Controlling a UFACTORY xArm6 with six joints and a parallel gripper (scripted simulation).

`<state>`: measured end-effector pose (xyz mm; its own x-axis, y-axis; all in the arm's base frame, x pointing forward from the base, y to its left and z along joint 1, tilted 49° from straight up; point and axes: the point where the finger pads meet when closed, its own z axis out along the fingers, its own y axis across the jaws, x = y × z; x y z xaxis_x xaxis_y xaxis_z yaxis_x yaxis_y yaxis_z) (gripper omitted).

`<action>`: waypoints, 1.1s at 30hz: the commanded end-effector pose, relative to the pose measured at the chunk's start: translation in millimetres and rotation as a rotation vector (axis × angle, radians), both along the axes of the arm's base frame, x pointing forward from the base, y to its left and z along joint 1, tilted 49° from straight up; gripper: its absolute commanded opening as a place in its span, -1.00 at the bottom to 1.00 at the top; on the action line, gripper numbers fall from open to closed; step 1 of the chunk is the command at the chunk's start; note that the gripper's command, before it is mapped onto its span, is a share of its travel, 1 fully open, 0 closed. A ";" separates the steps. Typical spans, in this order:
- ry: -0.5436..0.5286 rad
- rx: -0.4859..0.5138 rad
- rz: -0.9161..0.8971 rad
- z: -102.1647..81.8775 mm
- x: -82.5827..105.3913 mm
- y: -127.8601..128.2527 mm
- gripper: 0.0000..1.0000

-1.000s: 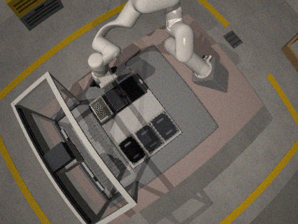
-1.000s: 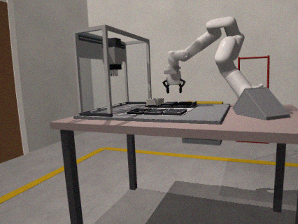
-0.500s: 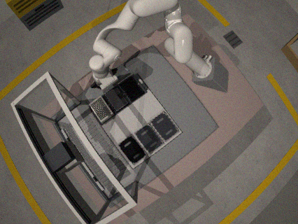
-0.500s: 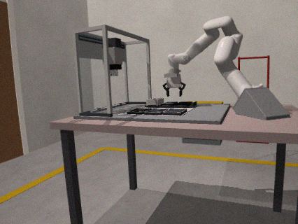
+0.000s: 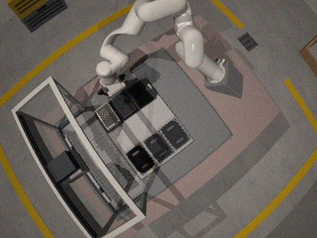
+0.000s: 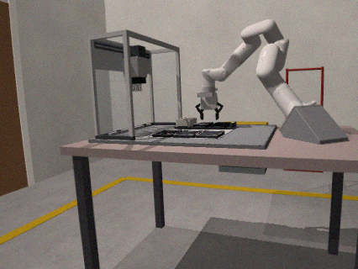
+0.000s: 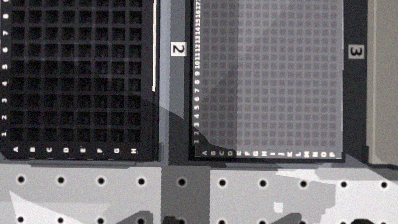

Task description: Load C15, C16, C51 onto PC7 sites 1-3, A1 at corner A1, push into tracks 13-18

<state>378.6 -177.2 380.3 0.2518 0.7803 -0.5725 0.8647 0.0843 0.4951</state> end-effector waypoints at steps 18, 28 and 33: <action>-0.004 -0.001 0.001 -6.1 5.7 -7.1 1.00; -0.004 -0.001 0.001 -10.4 8.6 -11.3 1.00; -0.004 -0.001 0.001 -12.2 9.8 -13.0 1.00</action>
<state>387.6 -189.7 367.4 0.2519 0.7803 -0.5725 0.8643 0.0848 0.4958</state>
